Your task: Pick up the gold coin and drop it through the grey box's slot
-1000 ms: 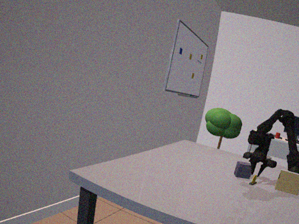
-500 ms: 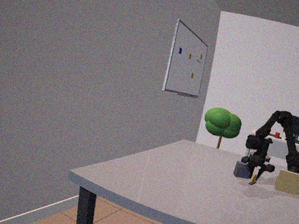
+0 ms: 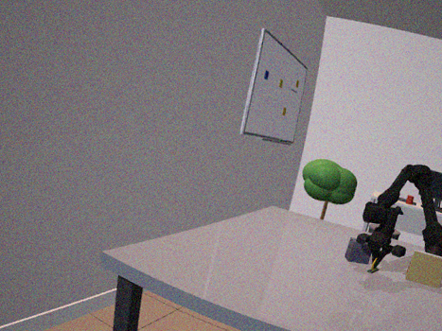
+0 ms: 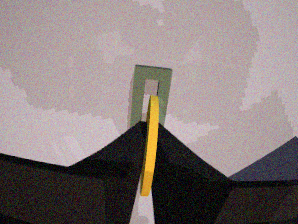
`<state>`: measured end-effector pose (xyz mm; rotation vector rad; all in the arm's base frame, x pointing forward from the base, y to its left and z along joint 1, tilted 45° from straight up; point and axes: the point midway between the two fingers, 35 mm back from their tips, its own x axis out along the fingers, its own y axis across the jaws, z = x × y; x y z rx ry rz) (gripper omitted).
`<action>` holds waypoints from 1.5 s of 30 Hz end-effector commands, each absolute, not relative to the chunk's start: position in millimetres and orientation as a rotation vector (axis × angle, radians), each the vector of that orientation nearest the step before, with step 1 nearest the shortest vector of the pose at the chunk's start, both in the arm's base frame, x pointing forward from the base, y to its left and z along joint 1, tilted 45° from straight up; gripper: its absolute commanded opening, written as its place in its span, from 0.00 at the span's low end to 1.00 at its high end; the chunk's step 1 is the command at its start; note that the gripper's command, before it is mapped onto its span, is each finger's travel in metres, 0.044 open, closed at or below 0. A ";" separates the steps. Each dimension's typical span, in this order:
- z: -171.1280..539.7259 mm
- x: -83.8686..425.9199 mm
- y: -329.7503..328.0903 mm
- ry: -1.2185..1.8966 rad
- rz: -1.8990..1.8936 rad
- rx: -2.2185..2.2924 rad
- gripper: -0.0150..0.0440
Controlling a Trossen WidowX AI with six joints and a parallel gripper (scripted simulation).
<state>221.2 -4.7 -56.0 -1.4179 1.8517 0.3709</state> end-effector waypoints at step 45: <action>11.0 229.9 60.9 1.854 0.378 -1.421 0.25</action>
